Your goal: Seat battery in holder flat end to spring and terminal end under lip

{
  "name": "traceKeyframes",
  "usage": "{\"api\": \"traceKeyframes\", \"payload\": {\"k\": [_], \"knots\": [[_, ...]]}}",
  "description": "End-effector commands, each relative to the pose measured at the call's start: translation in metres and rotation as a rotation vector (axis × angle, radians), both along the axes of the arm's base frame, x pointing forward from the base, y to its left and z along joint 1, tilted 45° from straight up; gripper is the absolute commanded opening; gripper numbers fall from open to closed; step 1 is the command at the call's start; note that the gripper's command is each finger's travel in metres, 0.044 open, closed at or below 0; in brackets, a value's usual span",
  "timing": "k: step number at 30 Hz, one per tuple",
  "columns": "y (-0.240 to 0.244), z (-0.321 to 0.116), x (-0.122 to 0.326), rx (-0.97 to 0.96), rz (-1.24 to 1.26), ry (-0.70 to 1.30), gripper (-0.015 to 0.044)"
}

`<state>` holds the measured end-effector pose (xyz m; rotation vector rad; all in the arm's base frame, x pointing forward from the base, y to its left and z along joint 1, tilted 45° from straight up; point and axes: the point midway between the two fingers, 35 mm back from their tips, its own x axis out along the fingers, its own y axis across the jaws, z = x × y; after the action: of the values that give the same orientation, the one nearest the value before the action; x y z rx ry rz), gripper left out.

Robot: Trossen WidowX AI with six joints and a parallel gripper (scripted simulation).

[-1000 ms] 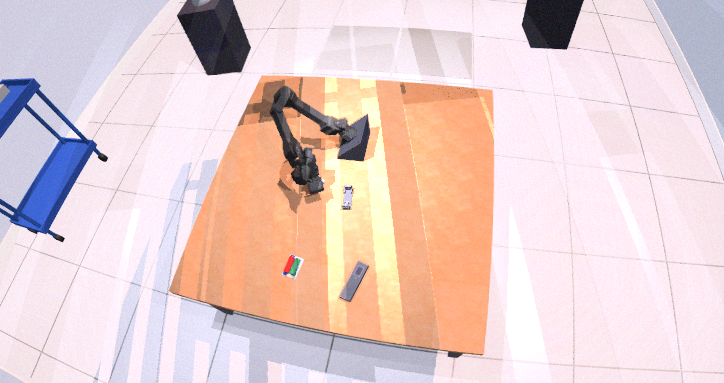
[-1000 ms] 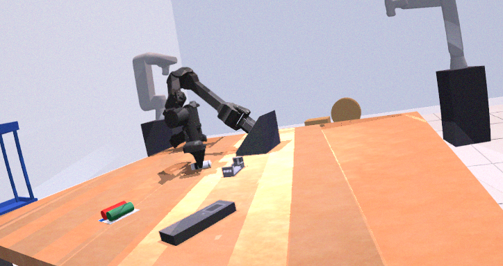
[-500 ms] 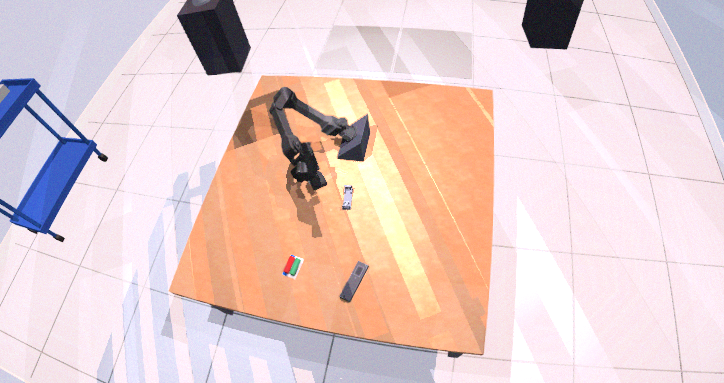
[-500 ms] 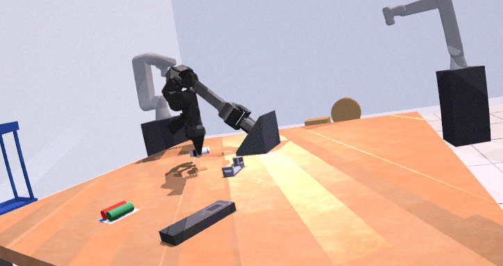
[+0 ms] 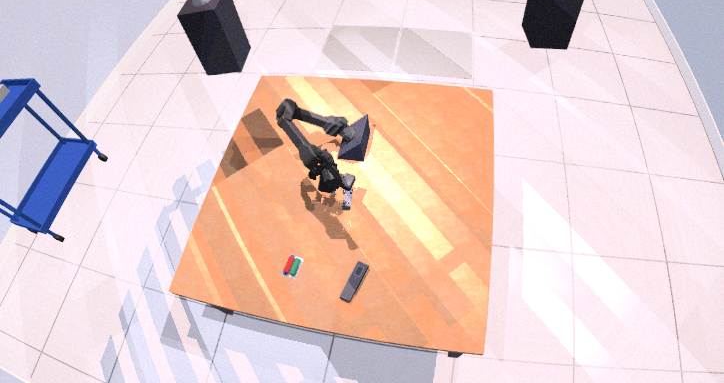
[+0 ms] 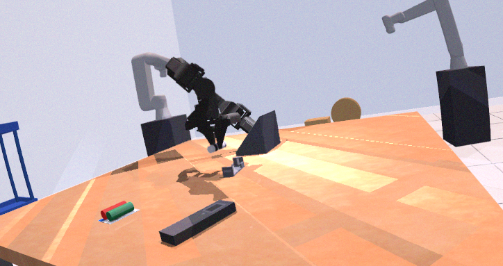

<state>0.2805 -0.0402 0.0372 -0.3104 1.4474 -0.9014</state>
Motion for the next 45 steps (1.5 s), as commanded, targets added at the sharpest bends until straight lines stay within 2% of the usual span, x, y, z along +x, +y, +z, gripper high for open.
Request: {"api": "traceKeyframes", "payload": {"k": [1, 4, 11, 25, 45], "knots": [[0.024, -0.017, 0.009, 0.030, 0.142, 0.136, 0.0077], [0.037, -0.028, 0.013, 0.041, 0.226, 0.218, 0.0077], [0.036, -0.028, 0.013, 0.035, 0.227, 0.222, 0.0077], [0.010, -0.055, 0.002, 0.073, 0.044, 0.391, 0.0077], [0.004, -0.061, 0.005, 0.090, -0.040, 0.473, 0.0077]]}}
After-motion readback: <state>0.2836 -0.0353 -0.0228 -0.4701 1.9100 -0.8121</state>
